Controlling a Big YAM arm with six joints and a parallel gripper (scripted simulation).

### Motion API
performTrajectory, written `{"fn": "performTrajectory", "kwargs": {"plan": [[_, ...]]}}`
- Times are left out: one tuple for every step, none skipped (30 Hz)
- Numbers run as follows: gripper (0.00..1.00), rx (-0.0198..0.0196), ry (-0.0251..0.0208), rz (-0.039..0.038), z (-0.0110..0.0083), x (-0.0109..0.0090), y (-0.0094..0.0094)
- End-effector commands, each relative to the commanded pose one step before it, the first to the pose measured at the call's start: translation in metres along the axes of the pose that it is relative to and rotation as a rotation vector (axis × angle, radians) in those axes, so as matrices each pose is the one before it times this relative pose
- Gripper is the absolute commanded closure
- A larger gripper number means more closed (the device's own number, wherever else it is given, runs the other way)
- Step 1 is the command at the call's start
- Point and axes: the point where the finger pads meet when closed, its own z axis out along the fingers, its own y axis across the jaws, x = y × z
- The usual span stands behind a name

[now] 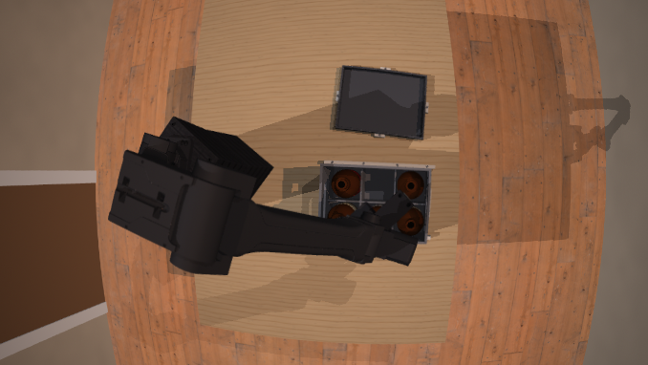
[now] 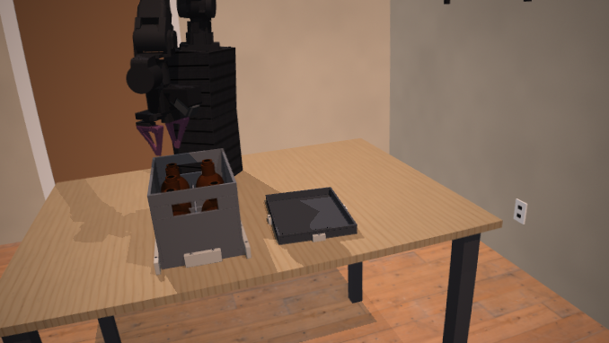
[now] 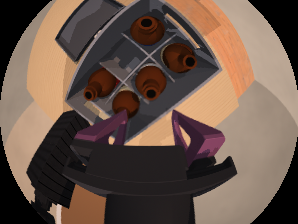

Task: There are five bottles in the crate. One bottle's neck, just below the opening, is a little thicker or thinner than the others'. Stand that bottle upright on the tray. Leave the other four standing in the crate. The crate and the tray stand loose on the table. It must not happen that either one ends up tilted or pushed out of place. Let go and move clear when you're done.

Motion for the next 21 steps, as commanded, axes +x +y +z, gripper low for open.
{"fn": "performTrajectory", "kwargs": {"plan": [[0.39, 0.02605, -0.01489, 0.01692, 0.00107, -0.00144, -0.01878], [0.39, 0.00595, -0.00327, -0.0002, -0.00114, -0.00109, -0.00169], [0.39, 0.00537, -0.00296, -0.0001, -0.00191, -0.00116, -0.00168], [0.39, 0.00219, -0.00121, 0.00025, -0.00036, -0.00046, -0.00067], [0.39, -0.00369, 0.00203, 0.00085, 0.00245, 0.00084, 0.00123], [0.39, -0.00634, 0.0035, 0.00115, 0.00375, 0.00143, 0.00209], [0.39, -0.00304, 0.00168, 0.00089, 0.00229, 0.0007, 0.00103], [0.39, -0.00009, 0.00005, 0.00066, 0.00098, 0.00005, 0.00008], [0.39, -0.00009, 0.00005, 0.0007, 0.00104, 0.00005, 0.00008], [0.39, 0.00206, -0.00115, 0.00054, 0.00009, -0.00043, -0.00061], [0.39, 0.0, 0.0, 0.0, 0.0, 0.0, 0.0], [0.39, 0.0, 0.0, 0.0, 0.0, 0.0, 0.0], [0.39, 0.03361, -0.01876, -0.00239, -0.01483, -0.00744, -0.01065], [0.39, -0.00017, 0.00002, 0.00021, 0.00122, -0.00019, 0.00023], [0.39, -0.01908, 0.0106, 0.00171, 0.01002, 0.00405, 0.00661], [0.39, -0.01719, 0.00959, 0.00153, 0.0092, 0.00363, 0.006], [0.39, -0.00021, 0.00006, -0.00007, 0.00136, -0.00031, 0.00033], [0.39, -0.00022, 0.00006, -0.00061, 0.00139, -0.00032, 0.00033], [0.39, -0.00188, 0.001, -0.00084, 0.00165, 0.00026, 0.00134], [0.39, -0.00257, 0.0014, -0.00079, 0.00177, 0.00051, 0.00177], [0.39, 0.0011, -0.00068, -0.00114, 0.00126, -0.0008, -0.00046]]}}
